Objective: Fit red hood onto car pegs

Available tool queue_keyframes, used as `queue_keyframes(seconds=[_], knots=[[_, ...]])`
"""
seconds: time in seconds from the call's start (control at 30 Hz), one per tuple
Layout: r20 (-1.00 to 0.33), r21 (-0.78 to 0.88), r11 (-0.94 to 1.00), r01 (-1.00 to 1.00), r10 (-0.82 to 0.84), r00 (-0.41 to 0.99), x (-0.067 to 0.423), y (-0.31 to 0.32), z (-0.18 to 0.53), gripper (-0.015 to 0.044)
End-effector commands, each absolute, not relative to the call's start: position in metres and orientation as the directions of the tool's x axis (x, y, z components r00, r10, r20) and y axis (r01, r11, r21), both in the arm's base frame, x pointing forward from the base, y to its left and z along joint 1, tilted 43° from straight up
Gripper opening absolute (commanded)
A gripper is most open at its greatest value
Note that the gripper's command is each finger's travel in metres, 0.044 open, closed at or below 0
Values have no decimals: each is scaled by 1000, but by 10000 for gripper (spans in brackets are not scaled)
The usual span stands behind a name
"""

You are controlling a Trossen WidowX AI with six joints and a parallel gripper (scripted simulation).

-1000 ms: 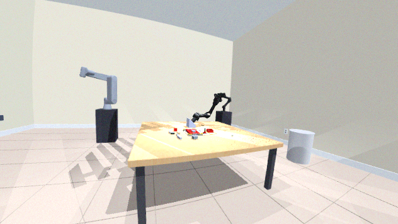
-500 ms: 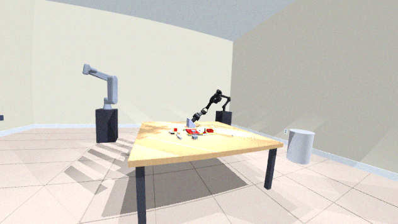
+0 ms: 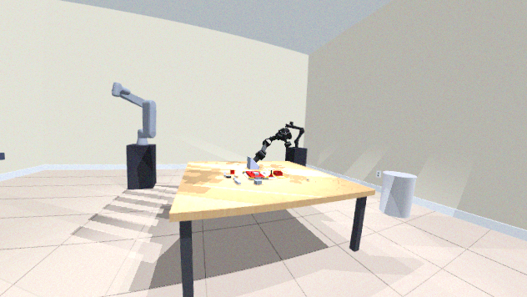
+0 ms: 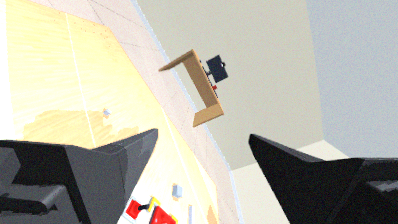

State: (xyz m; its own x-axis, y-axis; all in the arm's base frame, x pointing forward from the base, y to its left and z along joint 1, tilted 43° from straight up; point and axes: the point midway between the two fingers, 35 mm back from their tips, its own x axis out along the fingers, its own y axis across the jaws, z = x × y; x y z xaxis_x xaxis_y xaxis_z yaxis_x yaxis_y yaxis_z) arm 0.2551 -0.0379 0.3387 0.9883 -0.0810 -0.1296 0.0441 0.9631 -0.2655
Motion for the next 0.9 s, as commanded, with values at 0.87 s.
queue_keyframes(seconds=[0.87], knots=[[-493, 660, 691, 293, 105, 864, 258, 53, 127, 440]])
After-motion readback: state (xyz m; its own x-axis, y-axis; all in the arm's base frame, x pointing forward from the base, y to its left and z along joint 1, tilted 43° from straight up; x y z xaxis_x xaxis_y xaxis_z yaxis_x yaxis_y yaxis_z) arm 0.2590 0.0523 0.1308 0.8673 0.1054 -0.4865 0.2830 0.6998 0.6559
